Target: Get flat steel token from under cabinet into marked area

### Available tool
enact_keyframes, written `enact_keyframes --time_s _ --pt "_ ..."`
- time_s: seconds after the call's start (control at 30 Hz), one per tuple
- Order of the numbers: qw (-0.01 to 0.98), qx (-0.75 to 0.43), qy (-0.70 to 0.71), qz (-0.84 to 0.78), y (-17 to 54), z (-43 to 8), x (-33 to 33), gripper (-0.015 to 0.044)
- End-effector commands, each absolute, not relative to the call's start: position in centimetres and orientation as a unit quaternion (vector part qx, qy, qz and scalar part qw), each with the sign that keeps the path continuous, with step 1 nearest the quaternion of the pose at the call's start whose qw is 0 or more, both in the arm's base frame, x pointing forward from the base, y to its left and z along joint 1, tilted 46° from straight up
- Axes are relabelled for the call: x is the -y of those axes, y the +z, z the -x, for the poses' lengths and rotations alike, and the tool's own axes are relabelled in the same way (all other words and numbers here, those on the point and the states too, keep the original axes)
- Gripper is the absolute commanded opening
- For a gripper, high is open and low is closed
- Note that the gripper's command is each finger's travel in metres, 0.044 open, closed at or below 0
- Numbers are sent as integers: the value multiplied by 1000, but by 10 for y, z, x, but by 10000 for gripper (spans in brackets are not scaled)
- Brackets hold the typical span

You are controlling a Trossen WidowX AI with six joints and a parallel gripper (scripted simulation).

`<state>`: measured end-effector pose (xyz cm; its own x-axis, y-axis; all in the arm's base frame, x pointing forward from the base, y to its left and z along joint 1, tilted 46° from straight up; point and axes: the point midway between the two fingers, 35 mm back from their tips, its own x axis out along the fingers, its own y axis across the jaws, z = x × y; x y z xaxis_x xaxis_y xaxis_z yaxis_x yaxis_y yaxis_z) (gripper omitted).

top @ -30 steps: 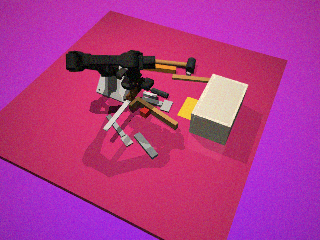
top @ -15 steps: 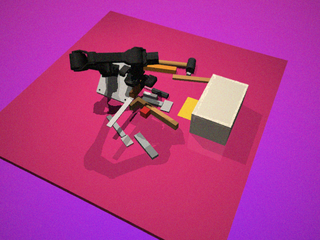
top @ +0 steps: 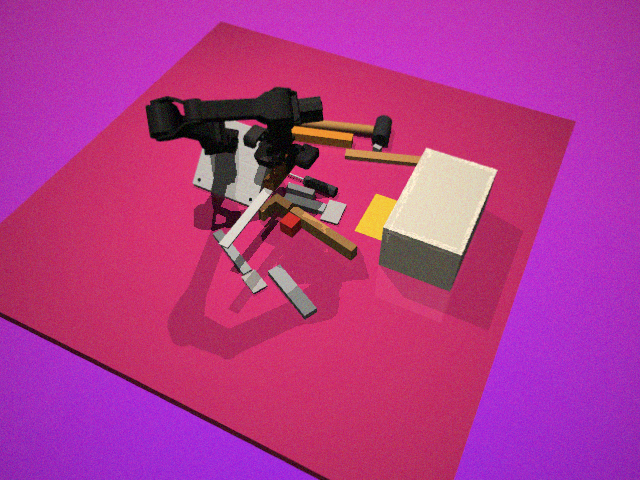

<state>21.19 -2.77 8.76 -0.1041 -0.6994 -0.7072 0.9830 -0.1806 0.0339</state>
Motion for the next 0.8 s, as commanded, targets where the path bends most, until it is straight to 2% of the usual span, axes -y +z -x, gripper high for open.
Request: enact_keyframes --time_s 0.0,0.77 --pt "599 -232 -705 -301 83 -213 22 0" --pt "599 -233 -705 -302 59 -218 -1 0"
